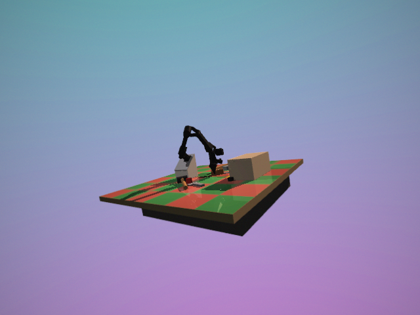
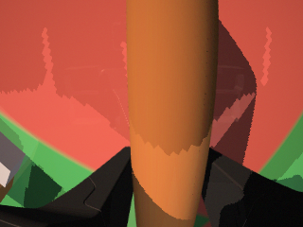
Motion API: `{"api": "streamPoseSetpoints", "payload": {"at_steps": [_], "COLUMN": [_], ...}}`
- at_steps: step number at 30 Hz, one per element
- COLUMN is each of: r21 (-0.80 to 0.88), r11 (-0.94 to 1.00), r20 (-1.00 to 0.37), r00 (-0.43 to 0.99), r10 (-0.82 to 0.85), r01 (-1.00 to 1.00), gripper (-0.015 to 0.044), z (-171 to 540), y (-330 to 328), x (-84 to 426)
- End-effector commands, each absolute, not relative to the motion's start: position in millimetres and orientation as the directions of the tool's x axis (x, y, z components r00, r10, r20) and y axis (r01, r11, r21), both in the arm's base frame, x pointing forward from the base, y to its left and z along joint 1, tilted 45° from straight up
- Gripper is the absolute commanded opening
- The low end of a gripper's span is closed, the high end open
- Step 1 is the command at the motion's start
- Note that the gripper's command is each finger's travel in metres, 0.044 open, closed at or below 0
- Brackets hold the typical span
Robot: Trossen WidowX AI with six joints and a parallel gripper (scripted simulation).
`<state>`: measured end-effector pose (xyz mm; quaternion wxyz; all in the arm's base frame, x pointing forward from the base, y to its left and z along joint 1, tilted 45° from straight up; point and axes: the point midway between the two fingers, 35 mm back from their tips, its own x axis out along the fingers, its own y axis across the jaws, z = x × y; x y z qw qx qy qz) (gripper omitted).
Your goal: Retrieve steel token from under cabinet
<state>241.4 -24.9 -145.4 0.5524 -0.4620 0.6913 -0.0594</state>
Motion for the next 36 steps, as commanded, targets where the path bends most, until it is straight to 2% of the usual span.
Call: {"api": "streamPoseSetpoints", "payload": {"at_steps": [1,36], "r21": [-0.591,-0.589], "r11": [0.566,0.567], "r20": [-0.713,-0.715], "r00": [0.044,0.044], "r10": [-0.7,-0.698], "r01": [-0.575,-0.575], "gripper": [0.0,0.0], "z": [-147.9,-170.1], "y": [-19.8,2.9], "x": [242.2,230.3]}}
